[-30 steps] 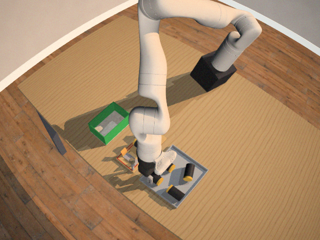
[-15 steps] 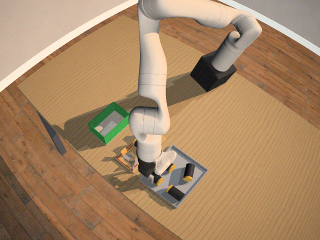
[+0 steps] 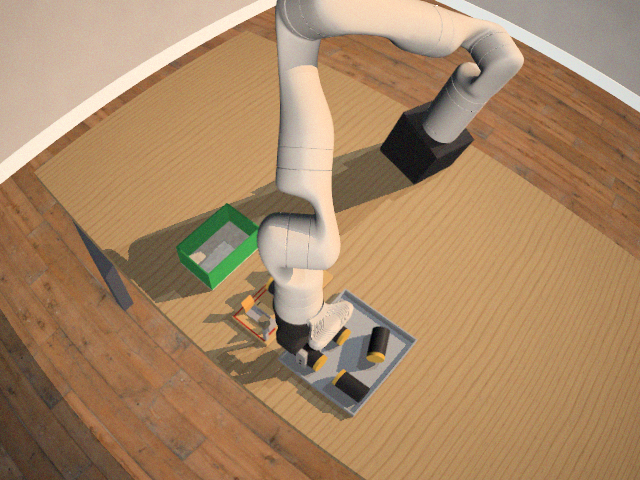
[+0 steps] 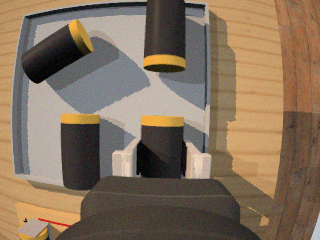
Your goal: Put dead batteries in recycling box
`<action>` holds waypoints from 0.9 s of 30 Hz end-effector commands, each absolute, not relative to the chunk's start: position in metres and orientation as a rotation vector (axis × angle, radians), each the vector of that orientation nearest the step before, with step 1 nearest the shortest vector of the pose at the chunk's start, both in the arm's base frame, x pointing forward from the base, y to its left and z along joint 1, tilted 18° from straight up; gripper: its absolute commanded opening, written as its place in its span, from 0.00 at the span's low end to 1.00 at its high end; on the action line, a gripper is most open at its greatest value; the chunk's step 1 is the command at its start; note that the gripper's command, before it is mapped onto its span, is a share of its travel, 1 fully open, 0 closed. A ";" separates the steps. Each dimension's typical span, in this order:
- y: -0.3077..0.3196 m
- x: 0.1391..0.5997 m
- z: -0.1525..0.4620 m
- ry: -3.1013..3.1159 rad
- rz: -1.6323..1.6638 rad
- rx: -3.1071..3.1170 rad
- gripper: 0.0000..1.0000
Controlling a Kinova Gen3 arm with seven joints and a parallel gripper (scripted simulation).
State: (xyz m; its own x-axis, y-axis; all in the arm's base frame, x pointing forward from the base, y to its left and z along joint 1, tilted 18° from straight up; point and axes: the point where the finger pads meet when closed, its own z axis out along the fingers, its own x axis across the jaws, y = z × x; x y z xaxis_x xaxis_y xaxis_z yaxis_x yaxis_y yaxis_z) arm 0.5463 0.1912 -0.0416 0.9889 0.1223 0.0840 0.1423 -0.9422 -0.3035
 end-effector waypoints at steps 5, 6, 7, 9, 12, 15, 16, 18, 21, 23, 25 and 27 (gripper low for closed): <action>0.188 0.547 -0.030 -0.192 -0.094 -2.820 0.57; 0.186 0.546 -0.026 -0.192 -0.094 -2.820 0.57; 0.186 0.546 -0.026 -0.192 -0.094 -2.820 0.57; 0.185 0.546 -0.021 -0.192 -0.094 -2.820 0.57; 0.180 0.546 -0.008 -0.192 -0.094 -2.820 0.57; 0.177 0.545 0.000 -0.192 -0.094 -2.820 0.57; 0.177 0.545 0.002 -0.192 -0.094 -2.820 0.57; 0.177 0.545 0.002 -0.192 -0.094 -2.820 0.57; 0.177 0.545 0.002 -0.192 -0.094 -2.820 0.57; 0.176 0.545 0.005 -0.192 -0.094 -2.820 0.57; 0.176 0.545 0.005 -0.192 -0.094 -2.820 0.57; 0.172 0.544 0.017 -0.192 -0.094 -2.820 0.57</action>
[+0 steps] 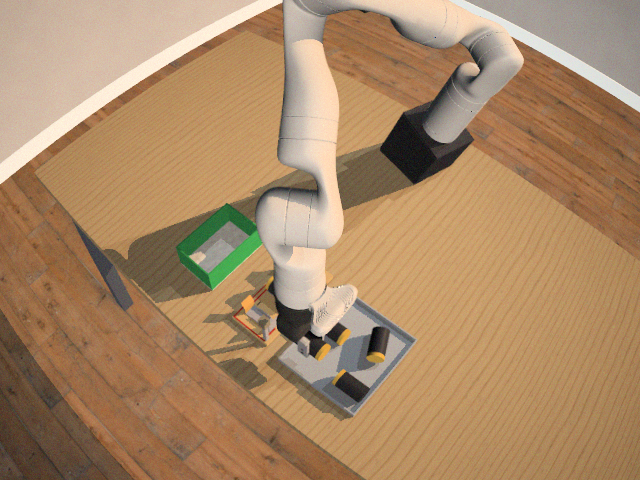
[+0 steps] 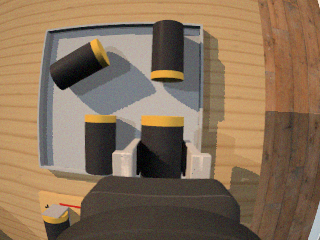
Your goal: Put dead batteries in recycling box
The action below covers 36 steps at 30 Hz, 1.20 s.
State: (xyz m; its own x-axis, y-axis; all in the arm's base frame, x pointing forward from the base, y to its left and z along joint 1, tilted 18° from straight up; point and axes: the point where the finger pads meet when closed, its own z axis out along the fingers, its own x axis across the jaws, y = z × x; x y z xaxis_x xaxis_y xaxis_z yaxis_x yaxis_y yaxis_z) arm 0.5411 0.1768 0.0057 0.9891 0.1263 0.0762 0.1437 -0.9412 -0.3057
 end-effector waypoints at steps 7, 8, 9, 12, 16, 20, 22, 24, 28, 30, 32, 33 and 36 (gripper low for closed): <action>0.151 0.541 0.082 -0.192 -0.094 -2.820 0.57; 0.150 0.541 0.084 -0.192 -0.094 -2.820 0.57; 0.150 0.541 0.084 -0.192 -0.094 -2.820 0.57; 0.150 0.541 0.084 -0.192 -0.094 -2.820 0.57; 0.148 0.542 0.084 -0.192 -0.094 -2.820 0.57; 0.134 0.543 0.079 -0.192 -0.094 -2.820 0.57; 0.121 0.545 0.075 -0.192 -0.094 -2.820 0.57; 0.106 0.547 0.070 -0.192 -0.094 -2.820 0.57; 0.074 0.551 0.059 -0.192 -0.094 -2.820 0.57; 0.059 0.553 0.055 -0.192 -0.094 -2.820 0.57; 0.059 0.553 0.055 -0.192 -0.094 -2.820 0.57; 0.053 0.553 0.053 -0.192 -0.094 -2.820 0.57; 0.040 0.555 0.049 -0.192 -0.094 -2.820 0.57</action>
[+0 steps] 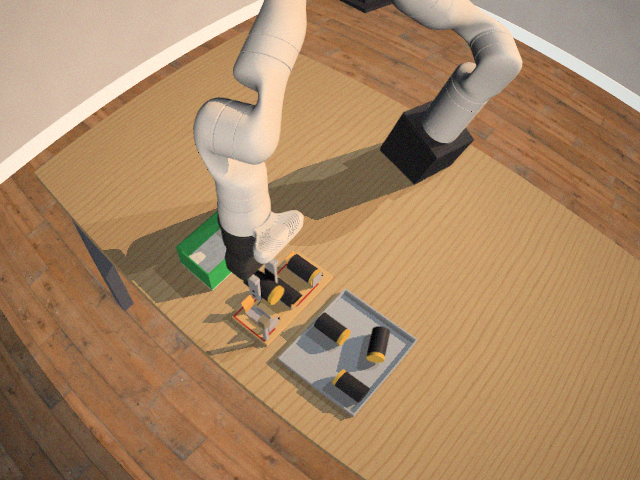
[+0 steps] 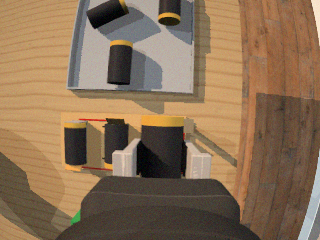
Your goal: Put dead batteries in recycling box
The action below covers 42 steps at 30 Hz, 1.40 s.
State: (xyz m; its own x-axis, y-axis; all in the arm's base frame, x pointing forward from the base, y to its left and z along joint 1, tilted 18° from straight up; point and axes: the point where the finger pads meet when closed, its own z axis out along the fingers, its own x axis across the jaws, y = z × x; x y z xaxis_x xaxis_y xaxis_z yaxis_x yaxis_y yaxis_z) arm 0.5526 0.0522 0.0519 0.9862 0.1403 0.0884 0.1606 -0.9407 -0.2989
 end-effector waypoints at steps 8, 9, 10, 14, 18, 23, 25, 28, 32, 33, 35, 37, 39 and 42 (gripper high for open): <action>0.035 0.556 0.047 -0.192 -0.094 -2.820 0.57; 0.035 0.556 0.047 -0.192 -0.094 -2.820 0.57; 0.035 0.556 0.047 -0.192 -0.095 -2.820 0.57; 0.035 0.556 0.047 -0.195 -0.095 -2.820 0.57; 0.035 0.556 0.047 -0.206 -0.097 -2.819 0.57; 0.035 0.556 0.047 -0.209 -0.097 -2.819 0.57; 0.035 0.556 0.047 -0.209 -0.097 -2.819 0.57; 0.035 0.556 0.047 -0.209 -0.097 -2.819 0.57; 0.037 0.556 0.040 -0.209 -0.097 -2.819 0.57; 0.040 0.556 0.032 -0.209 -0.097 -2.819 0.57; 0.047 0.557 0.011 -0.209 -0.097 -2.819 0.57; 0.054 0.558 -0.010 -0.209 -0.097 -2.819 0.57; 0.058 0.559 -0.024 -0.209 -0.097 -2.819 0.57; 0.059 0.559 -0.026 -0.209 -0.097 -2.819 0.57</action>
State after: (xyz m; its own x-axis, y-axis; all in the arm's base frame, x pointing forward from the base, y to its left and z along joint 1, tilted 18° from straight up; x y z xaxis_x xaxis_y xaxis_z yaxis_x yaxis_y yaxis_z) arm 0.5614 0.0498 -0.0199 0.9874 0.1247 0.0977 0.1482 -0.9448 -0.2921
